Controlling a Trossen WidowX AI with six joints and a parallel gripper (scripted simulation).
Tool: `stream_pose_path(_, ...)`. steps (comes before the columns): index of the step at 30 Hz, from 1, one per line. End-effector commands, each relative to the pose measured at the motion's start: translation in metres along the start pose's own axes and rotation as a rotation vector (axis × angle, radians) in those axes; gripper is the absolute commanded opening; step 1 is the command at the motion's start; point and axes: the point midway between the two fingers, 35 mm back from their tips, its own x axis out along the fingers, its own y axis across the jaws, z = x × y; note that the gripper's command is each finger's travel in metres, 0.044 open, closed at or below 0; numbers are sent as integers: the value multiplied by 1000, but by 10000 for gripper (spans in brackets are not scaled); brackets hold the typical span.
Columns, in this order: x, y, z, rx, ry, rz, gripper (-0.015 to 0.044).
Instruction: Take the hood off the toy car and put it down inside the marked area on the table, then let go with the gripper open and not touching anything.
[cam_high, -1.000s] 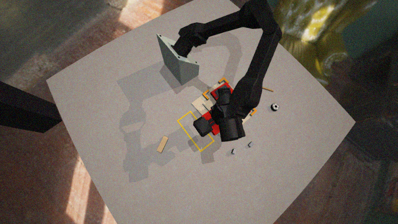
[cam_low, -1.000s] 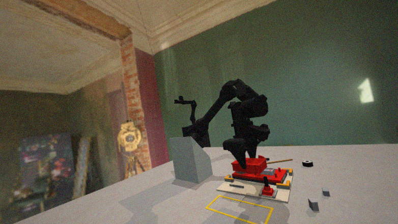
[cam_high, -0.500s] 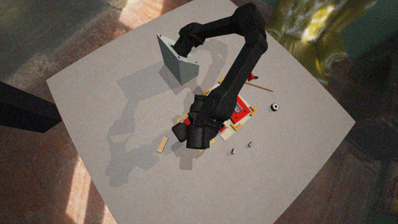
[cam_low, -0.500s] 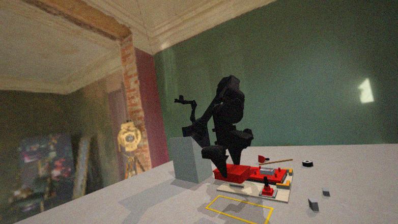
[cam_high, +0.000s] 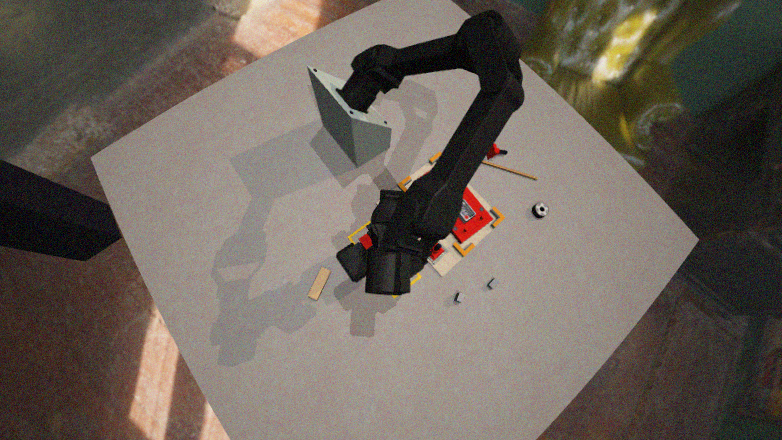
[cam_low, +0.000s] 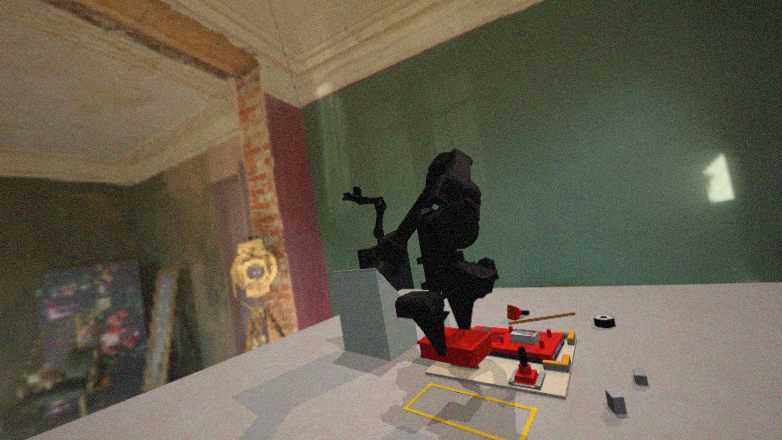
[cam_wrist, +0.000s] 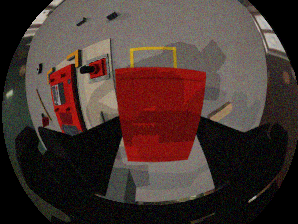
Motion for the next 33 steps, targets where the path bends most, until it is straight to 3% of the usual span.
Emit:
stream_pose_path(1, 4, 0, 0, 4, -2, 2, 0)
stream_pose_path(33, 31, 0, 1, 4, -3, 2, 0)
